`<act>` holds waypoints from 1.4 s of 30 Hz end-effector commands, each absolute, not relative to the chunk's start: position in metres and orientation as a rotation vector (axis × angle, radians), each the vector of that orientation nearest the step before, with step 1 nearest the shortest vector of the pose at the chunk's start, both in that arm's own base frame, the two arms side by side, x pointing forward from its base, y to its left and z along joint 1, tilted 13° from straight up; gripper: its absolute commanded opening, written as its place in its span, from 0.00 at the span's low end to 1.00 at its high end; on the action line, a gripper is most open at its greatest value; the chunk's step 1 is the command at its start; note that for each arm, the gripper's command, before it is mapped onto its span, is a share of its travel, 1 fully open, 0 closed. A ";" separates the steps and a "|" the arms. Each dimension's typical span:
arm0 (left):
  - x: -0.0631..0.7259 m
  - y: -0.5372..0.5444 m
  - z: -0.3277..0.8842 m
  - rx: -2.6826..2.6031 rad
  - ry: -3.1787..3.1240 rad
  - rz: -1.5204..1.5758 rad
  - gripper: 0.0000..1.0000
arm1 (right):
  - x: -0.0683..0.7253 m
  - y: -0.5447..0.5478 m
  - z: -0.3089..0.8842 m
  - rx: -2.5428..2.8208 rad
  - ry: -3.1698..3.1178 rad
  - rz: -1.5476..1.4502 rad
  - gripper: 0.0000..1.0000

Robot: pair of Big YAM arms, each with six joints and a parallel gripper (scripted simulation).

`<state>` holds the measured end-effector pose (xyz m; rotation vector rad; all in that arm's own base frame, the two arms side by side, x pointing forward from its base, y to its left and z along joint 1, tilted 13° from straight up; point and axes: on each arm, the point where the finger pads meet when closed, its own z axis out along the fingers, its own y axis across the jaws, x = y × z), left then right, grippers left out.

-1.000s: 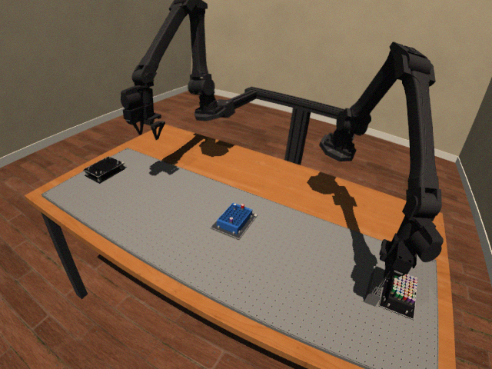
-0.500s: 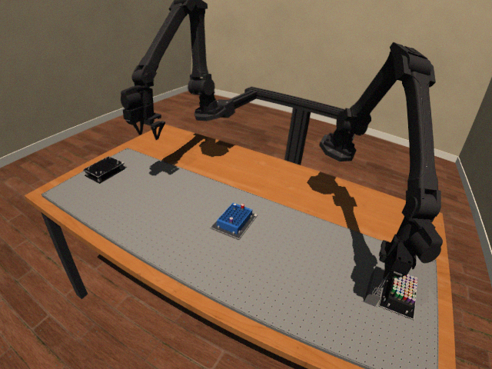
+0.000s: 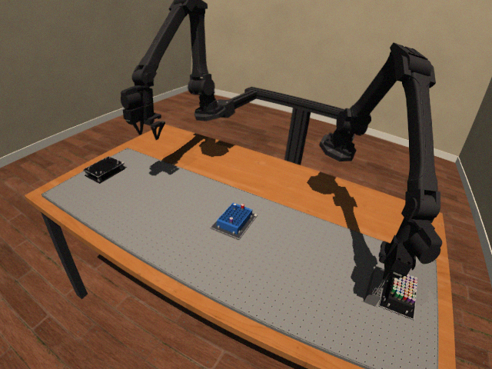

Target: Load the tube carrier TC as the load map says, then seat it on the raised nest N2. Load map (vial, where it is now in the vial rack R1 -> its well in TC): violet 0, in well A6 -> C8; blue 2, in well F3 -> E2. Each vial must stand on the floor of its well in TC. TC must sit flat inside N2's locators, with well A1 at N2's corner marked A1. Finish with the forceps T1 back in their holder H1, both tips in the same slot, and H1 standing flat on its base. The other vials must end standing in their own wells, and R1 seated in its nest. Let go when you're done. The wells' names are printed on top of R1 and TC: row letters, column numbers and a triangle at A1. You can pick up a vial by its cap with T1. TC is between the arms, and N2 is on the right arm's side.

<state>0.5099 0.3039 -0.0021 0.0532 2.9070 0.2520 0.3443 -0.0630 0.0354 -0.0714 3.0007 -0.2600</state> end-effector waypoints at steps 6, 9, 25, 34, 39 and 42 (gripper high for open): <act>0.509 0.308 -0.014 0.056 2.907 0.250 0.07 | 0.375 -0.068 0.060 -0.032 2.920 -0.270 1.00; 0.511 0.310 -0.013 0.055 2.903 0.254 0.07 | 0.375 -0.068 0.060 -0.032 2.920 -0.270 1.00; 0.521 0.315 -0.008 0.055 2.884 0.268 0.07 | 0.375 -0.068 0.060 -0.032 2.920 -0.270 1.00; 0.527 0.320 -0.005 0.054 2.871 0.278 0.07 | 0.375 -0.068 0.060 -0.032 2.920 -0.270 1.00; 0.528 0.320 -0.006 0.055 2.871 0.278 0.07 | 0.375 -0.068 0.060 -0.032 2.920 -0.270 1.00; 0.528 0.320 -0.007 0.054 2.871 0.278 0.07 | 0.375 -0.068 0.060 -0.032 2.920 -0.270 1.00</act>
